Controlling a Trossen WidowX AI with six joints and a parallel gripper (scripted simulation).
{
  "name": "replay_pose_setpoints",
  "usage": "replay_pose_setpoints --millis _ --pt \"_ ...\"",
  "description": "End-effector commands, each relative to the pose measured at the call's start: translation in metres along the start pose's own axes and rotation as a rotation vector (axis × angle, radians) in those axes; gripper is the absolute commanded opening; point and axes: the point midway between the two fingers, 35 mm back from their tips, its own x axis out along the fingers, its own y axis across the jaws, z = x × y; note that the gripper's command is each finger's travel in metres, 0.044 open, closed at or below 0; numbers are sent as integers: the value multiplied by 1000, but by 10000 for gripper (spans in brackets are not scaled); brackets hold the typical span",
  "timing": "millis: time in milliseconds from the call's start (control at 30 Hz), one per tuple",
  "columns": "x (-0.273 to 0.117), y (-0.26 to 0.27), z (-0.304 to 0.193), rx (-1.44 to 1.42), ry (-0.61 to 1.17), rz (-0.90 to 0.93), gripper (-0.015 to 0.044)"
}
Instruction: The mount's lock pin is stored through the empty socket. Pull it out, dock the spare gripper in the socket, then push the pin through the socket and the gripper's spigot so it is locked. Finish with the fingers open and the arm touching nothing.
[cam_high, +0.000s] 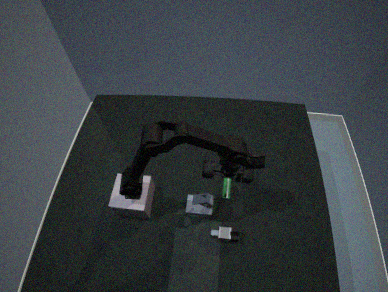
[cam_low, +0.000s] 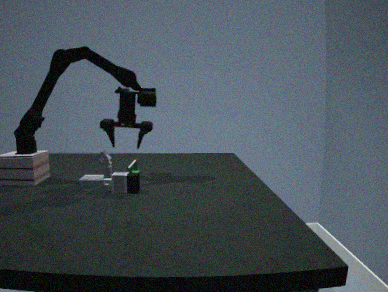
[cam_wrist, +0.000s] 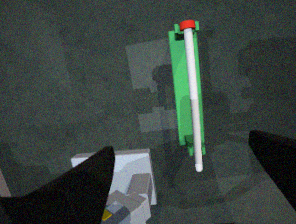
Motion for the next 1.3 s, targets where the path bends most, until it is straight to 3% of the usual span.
replay_pose_setpoints --millis 0,233,367,600,900,1267 --pt "-11 0 1 0 0 2 440" --pt "-57 5 7 0 0 2 440" --pt "-51 2 4 25 0 -4 440" --pt "-57 -29 -94 829 36 -81 440" --pt "-62 -35 -183 1506 44 -159 440" --pt "-62 -35 -193 1562 44 -166 440"
